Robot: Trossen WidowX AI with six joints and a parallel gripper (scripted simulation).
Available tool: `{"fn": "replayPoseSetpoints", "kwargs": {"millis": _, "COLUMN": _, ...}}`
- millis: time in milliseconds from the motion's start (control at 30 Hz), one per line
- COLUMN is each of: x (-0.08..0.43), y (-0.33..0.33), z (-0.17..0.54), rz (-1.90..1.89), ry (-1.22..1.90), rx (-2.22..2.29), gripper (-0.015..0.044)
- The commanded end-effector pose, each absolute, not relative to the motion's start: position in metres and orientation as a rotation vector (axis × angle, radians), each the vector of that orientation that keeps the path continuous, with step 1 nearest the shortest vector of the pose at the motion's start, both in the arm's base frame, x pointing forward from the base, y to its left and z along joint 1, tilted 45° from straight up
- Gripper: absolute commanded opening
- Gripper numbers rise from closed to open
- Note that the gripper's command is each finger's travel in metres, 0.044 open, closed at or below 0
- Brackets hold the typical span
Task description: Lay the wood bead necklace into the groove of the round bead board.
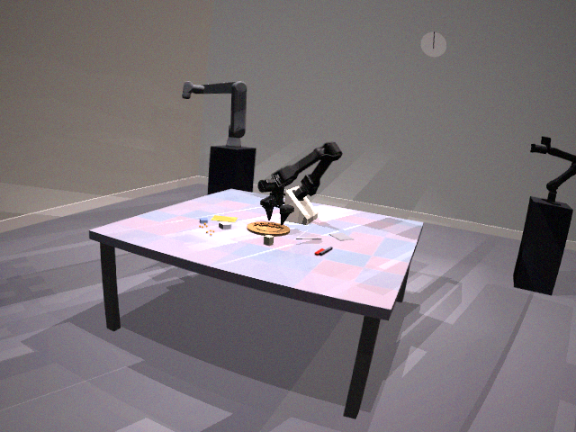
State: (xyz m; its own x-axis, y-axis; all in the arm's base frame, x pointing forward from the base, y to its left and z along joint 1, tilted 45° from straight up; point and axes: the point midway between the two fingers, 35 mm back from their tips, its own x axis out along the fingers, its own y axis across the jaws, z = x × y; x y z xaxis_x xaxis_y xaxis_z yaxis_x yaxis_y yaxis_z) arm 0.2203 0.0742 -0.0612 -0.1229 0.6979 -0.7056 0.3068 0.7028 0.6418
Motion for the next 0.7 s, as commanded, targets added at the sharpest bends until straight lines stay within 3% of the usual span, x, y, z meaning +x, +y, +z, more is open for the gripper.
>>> {"fn": "replayPoseSetpoints", "kwargs": {"millis": 0, "x": 0.221, "y": 0.074, "z": -0.061, "rz": 0.408, "ry": 1.713, "rx": 0.804, "gripper": 0.0440}}
{"fn": "replayPoseSetpoints", "kwargs": {"millis": 367, "x": 0.221, "y": 0.074, "z": -0.061, "rz": 0.408, "ry": 1.713, "rx": 0.804, "gripper": 0.0440}}
{"fn": "replayPoseSetpoints", "kwargs": {"millis": 667, "x": 0.252, "y": 0.084, "z": -0.017, "rz": 0.280, "ry": 1.756, "rx": 0.914, "gripper": 0.0204}}
